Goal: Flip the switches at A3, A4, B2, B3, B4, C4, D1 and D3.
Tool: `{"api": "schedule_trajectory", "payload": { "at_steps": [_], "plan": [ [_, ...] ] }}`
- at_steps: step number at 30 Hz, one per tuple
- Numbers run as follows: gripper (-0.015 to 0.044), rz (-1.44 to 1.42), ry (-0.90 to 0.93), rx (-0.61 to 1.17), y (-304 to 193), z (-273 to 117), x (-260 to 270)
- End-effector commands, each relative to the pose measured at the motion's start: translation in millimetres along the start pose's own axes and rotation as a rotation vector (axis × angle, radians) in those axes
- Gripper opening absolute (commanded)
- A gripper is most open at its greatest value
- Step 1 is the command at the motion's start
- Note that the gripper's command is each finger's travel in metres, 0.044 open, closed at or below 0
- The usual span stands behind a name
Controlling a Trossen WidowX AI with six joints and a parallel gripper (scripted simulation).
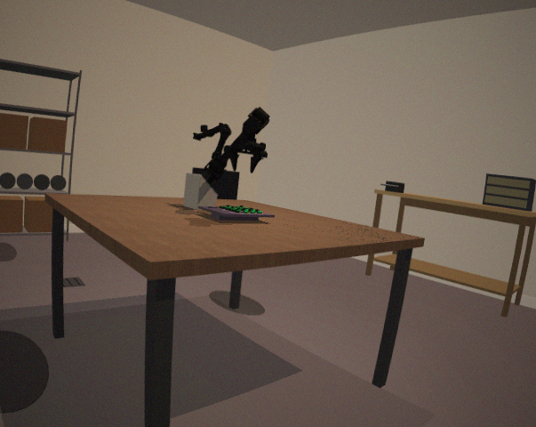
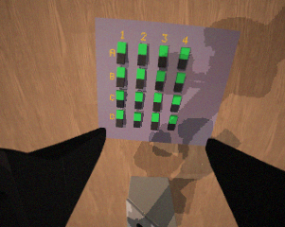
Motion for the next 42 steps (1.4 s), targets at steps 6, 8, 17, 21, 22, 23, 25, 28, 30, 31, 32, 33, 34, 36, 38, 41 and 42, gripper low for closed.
{"api": "schedule_trajectory", "payload": {
  "at_steps": [6, 8, 17, 21, 22, 23, 25, 28, 30, 31, 32, 33, 34, 36, 38, 41, 42],
  "plan": [
    [0.0242, -0.012, 0.011, -0.041, 50.5, 82.7, -20.6],
    [0.0190, -0.013, 0.012, -0.042, 52.3, 86.5, -21.2],
    [0.0000, -0.012, 0.010, -0.055, 52.4, 104.3, -21.0],
    [0.0000, -0.012, 0.009, -0.068, 51.5, 121.6, -20.3],
    [0.0000, -0.012, 0.009, -0.068, 51.5, 121.6, -20.3],
    [0.0000, -0.012, 0.009, -0.068, 51.5, 121.6, -20.3],
    [0.0000, -0.012, 0.009, -0.068, 51.7, 126.6, -20.2],
    [0.0000, -0.012, 0.010, -0.068, 51.8, 131.8, -20.0],
    [0.0000, -0.012, 0.010, -0.068, 51.9, 133.1, -20.0],
    [0.0000, -0.012, 0.010, -0.068, 52.0, 134.0, -20.0],
    [0.0000, -0.012, 0.010, -0.068, 52.1, 135.2, -20.0],
    [0.0000, -0.012, 0.010, -0.068, 52.1, 136.7, -20.0],
    [0.0000, -0.012, 0.010, -0.068, 52.2, 138.3, -19.9],
    [0.0000, -0.012, 0.010, -0.068, 52.4, 141.6, -19.9],
    [0.0000, -0.012, 0.010, -0.068, 52.5, 144.6, -19.8],
    [0.0000, -0.012, 0.010, -0.068, 52.5, 145.7, -19.8],
    [0.0000, -0.012, 0.010, -0.068, 52.5, 145.7, -19.8]
  ]
}}
Point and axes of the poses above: the point midway between the two fingers, 35 mm back from their tips, its own z axis out along the fingers, its own x axis across the jaws, y = z × x, the point moved 5 cm from there along -z, back along the fingers, and after that the axes turned 9 degrees about -z, right-handed, at the moved point
